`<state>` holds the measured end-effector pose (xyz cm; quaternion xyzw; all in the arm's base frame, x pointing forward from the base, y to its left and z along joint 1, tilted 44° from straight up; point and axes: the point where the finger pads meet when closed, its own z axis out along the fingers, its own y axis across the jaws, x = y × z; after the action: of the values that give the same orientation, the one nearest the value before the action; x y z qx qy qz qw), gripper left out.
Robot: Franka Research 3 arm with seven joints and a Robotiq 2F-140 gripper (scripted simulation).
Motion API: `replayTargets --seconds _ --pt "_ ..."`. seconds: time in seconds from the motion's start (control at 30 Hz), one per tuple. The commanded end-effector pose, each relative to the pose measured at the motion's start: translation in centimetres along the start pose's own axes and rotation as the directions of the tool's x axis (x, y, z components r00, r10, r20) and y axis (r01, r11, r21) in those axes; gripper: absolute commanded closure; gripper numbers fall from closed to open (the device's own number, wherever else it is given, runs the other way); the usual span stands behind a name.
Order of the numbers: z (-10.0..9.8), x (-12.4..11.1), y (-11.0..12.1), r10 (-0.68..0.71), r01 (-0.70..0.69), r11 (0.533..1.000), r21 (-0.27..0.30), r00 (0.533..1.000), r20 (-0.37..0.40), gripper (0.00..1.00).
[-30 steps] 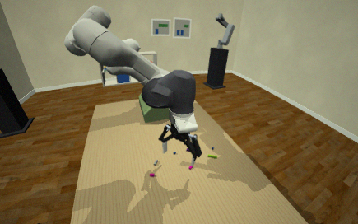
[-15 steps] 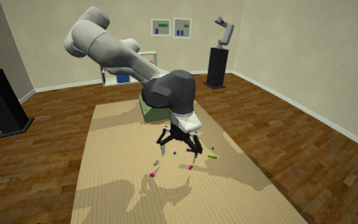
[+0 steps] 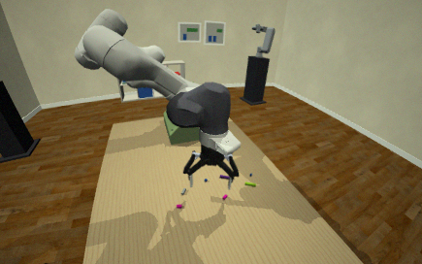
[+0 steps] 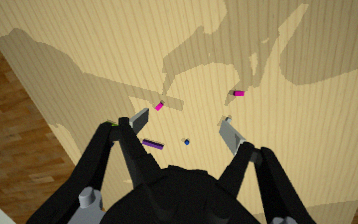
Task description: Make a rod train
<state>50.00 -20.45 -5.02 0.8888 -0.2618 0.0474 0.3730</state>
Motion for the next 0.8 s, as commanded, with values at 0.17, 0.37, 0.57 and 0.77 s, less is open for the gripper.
replayTargets --seconds 0.17,0.37,0.57,0.77 --pt "0.06 0.1 0.16 -0.239 0.239 0.971 -0.004 0.971 0.01 0.0" --pt "0.05 0.12 0.16 -0.329 0.329 0.944 -0.003 0.944 0.01 0.0" --pt "0.04 0.13 0.17 -0.402 0.402 0.916 -0.002 0.916 0.01 0.0" --pt "0.03 0.15 0.17 -0.496 0.496 0.868 -0.001 0.868 0.01 0.0"
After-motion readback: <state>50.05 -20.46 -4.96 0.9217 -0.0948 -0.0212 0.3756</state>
